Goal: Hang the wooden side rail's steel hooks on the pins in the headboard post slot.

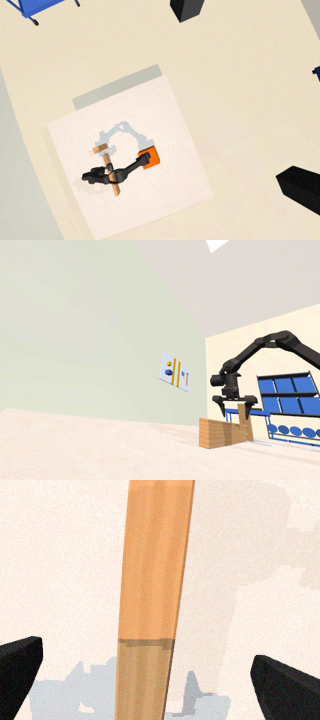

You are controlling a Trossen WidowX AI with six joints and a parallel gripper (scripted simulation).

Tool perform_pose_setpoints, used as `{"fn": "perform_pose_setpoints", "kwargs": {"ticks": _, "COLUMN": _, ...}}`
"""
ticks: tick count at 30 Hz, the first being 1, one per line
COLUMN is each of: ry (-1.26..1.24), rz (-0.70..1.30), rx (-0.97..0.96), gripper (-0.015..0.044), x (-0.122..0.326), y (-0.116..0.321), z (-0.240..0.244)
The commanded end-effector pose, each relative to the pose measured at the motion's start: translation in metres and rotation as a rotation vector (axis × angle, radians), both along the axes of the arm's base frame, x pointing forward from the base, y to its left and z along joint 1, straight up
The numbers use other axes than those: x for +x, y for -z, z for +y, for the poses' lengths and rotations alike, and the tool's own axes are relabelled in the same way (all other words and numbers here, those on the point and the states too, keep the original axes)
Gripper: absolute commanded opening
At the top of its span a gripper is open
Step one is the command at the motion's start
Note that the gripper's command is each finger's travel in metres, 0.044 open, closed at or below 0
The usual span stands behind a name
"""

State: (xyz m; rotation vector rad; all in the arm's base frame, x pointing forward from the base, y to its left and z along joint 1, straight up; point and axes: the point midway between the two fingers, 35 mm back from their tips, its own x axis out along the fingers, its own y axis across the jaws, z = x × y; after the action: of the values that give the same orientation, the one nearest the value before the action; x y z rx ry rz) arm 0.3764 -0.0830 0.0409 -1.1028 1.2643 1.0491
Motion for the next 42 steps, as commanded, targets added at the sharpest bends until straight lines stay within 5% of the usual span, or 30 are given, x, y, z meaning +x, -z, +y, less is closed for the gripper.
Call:
{"fn": "perform_pose_setpoints", "kwargs": {"ticks": 1, "ry": -0.003, "rz": 0.007, "rx": 0.005, "gripper": 0.044, "x": 0.0, "y": 0.008, "z": 0.0}}
{"fn": "perform_pose_setpoints", "kwargs": {"ticks": 42, "ry": -0.003, "rz": 0.008, "rx": 0.005, "gripper": 0.044, "x": 0.001, "y": 0.072, "z": 0.0}}
